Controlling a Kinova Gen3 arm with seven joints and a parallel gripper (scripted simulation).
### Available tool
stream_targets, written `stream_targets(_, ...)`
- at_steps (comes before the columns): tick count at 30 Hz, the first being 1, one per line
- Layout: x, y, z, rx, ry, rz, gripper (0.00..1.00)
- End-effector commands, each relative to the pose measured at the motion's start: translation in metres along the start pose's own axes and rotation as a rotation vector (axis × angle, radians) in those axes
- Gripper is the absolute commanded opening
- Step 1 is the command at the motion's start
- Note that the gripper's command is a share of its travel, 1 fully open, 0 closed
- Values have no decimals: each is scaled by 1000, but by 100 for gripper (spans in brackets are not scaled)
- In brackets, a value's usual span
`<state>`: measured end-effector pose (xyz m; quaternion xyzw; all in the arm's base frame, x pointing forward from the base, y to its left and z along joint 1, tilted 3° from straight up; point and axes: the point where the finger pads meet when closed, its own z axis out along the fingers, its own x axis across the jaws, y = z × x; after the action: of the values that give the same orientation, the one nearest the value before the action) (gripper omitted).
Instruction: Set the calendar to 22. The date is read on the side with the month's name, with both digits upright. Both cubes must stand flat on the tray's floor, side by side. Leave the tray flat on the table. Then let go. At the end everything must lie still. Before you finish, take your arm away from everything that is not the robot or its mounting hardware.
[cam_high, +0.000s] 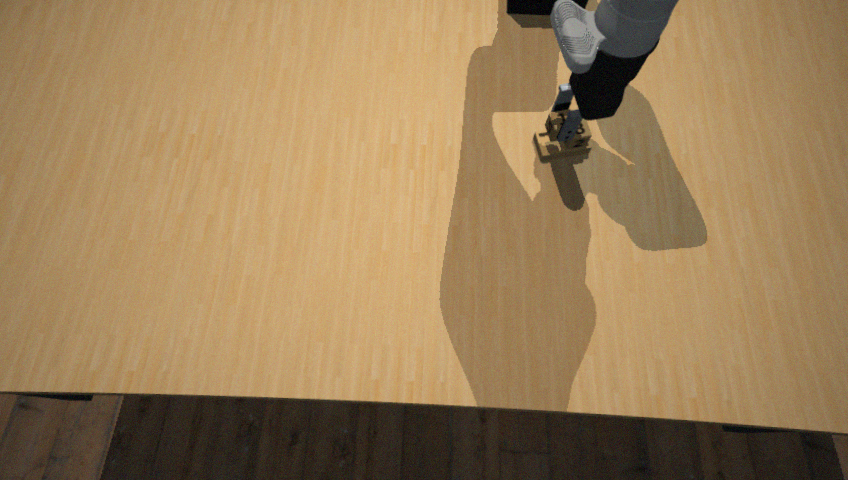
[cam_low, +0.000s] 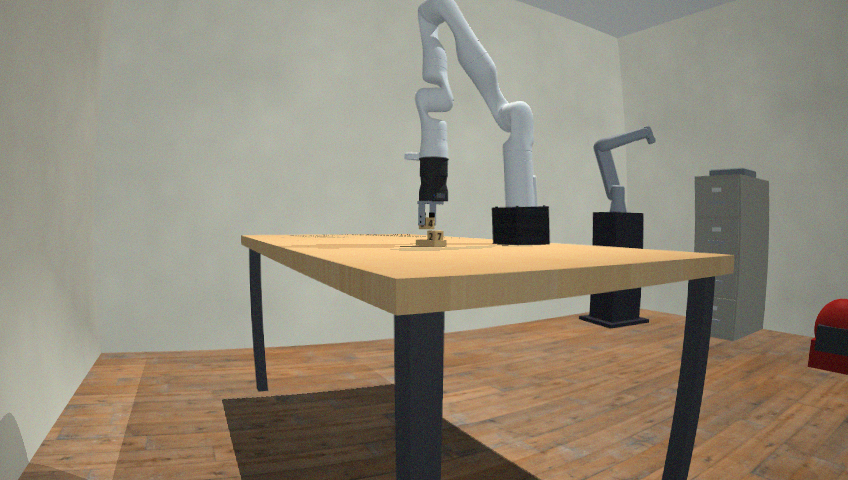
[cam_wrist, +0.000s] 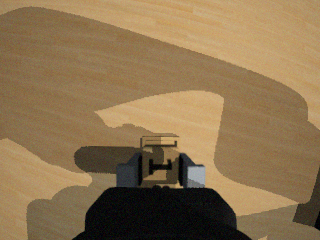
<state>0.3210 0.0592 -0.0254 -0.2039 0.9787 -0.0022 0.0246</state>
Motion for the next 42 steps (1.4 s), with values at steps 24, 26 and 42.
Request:
stream_targets(24, 2, 2, 20, -5, 0, 10, 60)
stream_targets(26, 2, 2, 21, -5, 0, 10, 60)
stream_targets(42, 2, 2, 25, -4, 2, 10, 60)
